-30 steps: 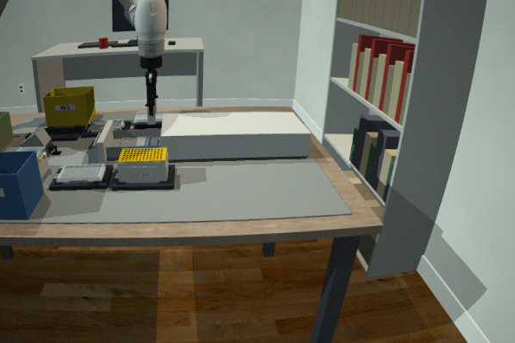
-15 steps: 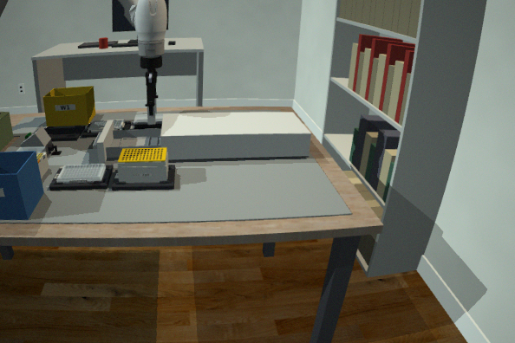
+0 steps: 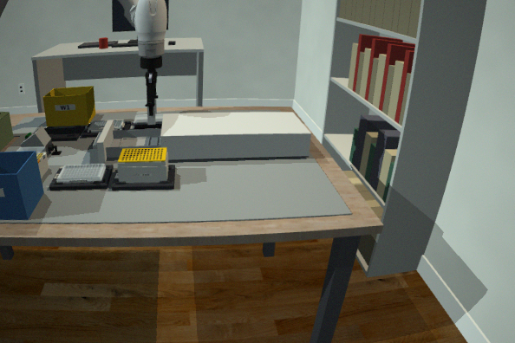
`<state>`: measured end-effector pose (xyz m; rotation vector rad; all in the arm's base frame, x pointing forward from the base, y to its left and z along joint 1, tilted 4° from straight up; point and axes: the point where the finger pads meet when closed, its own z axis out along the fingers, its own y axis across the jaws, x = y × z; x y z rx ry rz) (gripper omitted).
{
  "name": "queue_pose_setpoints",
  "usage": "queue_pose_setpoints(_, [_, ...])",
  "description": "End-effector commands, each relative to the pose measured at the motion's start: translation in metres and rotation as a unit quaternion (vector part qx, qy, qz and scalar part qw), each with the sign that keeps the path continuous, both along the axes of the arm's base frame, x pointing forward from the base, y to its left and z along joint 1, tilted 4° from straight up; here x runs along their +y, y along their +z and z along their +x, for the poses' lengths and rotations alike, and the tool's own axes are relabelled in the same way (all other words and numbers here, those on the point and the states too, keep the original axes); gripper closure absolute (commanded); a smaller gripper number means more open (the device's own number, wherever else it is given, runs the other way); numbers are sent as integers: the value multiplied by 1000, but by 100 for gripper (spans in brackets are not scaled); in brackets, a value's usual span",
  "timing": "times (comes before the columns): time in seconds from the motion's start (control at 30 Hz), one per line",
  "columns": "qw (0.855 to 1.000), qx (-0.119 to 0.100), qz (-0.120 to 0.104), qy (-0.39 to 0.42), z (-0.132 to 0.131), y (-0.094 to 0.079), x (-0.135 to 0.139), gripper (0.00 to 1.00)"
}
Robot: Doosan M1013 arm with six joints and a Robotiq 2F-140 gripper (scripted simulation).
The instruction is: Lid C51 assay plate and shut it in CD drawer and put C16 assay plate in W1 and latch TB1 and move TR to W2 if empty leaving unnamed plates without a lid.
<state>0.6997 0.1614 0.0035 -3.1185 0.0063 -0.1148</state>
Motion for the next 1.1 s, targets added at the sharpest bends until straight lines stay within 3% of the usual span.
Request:
queue_pose_setpoints(0.0, [1000, 0, 0, 0, 0, -1, 0, 100])
queue_pose_setpoints(1.07, [1000, 0, 0, 0, 1, -7, 0, 100])
